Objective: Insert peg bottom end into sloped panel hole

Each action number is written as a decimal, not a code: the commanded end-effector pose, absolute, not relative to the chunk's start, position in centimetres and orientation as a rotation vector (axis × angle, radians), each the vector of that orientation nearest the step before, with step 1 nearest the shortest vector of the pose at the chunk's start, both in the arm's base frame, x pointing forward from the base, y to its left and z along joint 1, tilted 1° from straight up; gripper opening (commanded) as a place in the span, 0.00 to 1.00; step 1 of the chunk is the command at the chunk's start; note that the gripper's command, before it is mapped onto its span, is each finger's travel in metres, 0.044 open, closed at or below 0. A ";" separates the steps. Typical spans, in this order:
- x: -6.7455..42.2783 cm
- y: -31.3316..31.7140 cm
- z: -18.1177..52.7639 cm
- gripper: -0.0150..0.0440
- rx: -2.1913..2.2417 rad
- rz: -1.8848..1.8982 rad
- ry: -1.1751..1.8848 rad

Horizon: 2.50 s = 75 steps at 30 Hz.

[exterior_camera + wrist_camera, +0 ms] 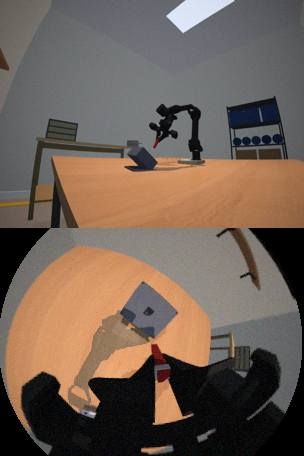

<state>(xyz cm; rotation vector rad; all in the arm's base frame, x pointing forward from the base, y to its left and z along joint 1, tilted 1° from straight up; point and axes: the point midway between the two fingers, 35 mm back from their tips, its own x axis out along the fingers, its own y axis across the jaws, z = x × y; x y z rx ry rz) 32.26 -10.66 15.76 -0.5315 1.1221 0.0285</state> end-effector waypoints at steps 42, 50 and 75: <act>33.8 -8.7 16.8 0.25 -0.184 -0.198 0.971; 34.0 -8.3 17.0 0.25 -0.120 -0.229 0.941; 36.9 -8.2 15.2 0.25 0.042 -0.300 0.863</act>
